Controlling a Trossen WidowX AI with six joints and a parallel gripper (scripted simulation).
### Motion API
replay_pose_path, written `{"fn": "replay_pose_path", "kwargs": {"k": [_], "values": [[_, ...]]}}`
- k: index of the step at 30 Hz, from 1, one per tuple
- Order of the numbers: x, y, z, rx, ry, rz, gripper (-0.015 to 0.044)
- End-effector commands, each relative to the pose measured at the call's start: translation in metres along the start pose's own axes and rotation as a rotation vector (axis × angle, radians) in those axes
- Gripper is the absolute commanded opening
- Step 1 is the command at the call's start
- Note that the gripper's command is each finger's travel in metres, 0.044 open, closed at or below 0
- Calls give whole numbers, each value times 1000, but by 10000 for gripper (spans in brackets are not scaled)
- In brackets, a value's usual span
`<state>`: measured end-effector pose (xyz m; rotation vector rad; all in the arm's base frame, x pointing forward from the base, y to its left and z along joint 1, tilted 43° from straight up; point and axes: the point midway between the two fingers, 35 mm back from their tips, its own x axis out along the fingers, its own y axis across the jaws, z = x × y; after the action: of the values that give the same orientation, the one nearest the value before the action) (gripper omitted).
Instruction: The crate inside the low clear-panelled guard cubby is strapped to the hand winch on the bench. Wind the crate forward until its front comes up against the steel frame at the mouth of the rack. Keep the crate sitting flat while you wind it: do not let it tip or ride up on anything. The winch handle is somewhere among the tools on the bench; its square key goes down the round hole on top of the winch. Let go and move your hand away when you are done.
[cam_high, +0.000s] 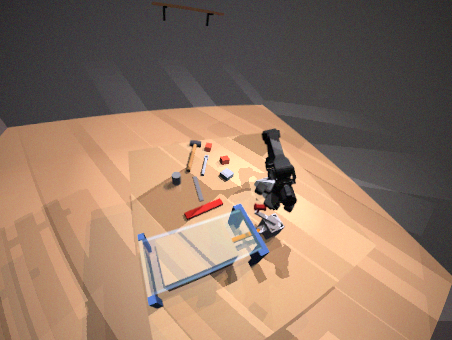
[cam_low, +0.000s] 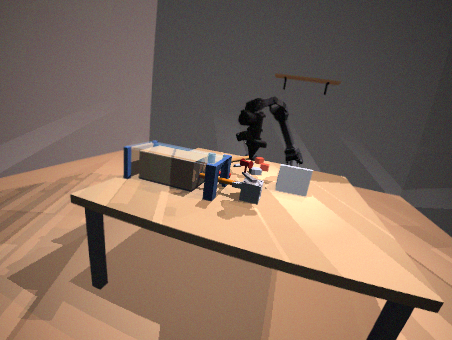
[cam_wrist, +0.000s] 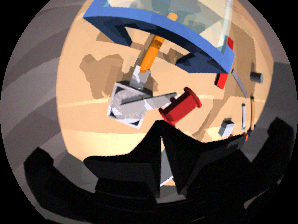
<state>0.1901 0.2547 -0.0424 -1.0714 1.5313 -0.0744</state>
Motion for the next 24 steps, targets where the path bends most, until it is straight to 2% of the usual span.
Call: {"fn": "replay_pose_path", "kwargs": {"k": [1,24], "values": [[8,-6,-1,-249,5,-11,0],[18,-10,-6,-249,5,-12,0]]}}
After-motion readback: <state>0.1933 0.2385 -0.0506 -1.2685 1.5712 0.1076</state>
